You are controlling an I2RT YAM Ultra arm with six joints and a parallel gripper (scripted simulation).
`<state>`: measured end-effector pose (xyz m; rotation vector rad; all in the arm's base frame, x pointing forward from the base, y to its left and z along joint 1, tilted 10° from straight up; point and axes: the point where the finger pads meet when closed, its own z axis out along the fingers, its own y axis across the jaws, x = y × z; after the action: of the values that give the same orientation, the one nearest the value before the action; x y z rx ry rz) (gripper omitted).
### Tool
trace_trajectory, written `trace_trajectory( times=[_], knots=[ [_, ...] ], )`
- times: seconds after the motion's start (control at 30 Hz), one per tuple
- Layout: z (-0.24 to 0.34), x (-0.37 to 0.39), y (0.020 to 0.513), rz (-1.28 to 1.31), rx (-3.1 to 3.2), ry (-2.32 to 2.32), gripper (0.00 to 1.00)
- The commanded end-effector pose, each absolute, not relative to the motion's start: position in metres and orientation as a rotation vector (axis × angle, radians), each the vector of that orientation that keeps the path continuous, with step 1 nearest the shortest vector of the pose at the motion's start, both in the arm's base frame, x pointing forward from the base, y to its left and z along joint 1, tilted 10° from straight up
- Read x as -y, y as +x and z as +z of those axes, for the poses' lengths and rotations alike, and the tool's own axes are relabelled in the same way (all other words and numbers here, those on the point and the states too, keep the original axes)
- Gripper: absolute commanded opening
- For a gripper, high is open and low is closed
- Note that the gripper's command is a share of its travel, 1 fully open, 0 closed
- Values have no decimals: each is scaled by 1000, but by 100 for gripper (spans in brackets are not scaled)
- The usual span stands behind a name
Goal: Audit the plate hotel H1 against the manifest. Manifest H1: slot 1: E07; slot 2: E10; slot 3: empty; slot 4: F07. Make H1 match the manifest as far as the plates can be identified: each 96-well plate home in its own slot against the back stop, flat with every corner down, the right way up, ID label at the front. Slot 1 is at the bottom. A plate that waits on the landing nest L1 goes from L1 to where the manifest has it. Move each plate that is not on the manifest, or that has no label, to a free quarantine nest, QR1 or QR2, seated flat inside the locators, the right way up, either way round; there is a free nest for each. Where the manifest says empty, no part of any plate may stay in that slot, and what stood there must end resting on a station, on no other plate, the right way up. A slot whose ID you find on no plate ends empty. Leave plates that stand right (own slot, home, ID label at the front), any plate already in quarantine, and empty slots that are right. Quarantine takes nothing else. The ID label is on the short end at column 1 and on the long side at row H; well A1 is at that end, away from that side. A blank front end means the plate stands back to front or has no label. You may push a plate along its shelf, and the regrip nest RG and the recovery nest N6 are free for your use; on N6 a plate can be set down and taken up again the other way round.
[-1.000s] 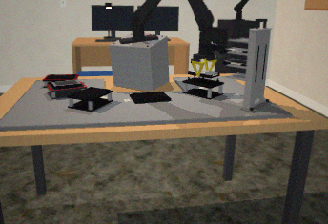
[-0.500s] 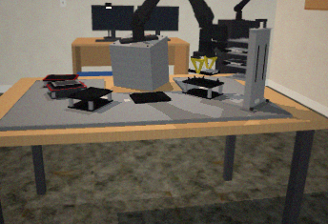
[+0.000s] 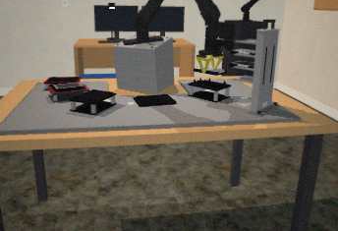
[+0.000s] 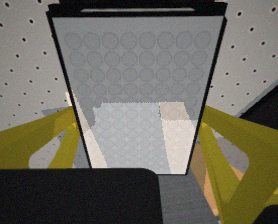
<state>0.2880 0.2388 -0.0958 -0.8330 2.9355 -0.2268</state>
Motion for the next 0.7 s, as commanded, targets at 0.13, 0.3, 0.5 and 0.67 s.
trace_trajectory(
  times=[0.13,0.3,0.5,0.67],
  knots=[
    [-68,-255,296,-190,-2888,-821,86],
    [-68,-255,296,-190,-2888,-821,86],
    [-68,-256,297,-185,-2883,-818,86],
    [-68,-256,297,-185,-2883,-818,86]
  ],
)
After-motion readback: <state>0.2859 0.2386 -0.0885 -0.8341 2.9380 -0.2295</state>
